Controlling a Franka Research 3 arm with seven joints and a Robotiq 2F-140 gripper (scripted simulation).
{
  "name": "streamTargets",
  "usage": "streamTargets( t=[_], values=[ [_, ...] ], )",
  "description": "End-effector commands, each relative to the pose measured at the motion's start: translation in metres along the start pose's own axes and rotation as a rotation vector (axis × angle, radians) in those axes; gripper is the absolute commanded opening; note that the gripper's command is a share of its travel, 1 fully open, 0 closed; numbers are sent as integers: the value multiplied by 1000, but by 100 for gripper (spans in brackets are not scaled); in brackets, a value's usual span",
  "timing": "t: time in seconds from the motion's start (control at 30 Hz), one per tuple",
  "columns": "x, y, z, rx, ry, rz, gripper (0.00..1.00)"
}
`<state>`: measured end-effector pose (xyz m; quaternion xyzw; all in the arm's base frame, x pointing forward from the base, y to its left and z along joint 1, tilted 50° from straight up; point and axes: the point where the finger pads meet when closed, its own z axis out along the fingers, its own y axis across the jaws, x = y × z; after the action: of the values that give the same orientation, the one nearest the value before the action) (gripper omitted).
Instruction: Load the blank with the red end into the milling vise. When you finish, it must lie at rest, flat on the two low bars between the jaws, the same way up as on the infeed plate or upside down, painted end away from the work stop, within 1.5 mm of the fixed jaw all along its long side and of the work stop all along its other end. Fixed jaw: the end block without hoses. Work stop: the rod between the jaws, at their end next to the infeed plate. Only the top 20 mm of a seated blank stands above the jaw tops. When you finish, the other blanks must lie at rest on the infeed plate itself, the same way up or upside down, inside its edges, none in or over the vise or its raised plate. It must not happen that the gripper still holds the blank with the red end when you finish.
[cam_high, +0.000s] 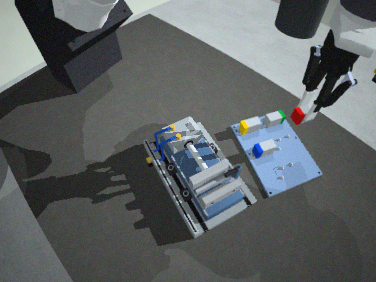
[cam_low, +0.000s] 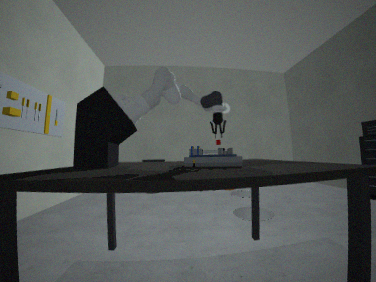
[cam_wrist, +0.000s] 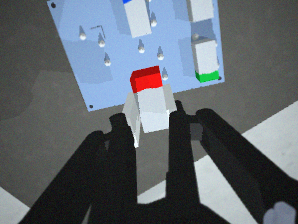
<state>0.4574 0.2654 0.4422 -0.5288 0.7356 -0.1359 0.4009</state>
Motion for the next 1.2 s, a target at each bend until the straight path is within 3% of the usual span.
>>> streamTargets(
  t=[0.0,0.13,1.1,1.17],
  values=[
    [0,0,0,1,0,-34,0],
    [0,0,1,4,-1,-171,0],
    [0,-1,1,4,-1,-171,0],
    [19,-5,2,2,0,-165,0]
  ],
)
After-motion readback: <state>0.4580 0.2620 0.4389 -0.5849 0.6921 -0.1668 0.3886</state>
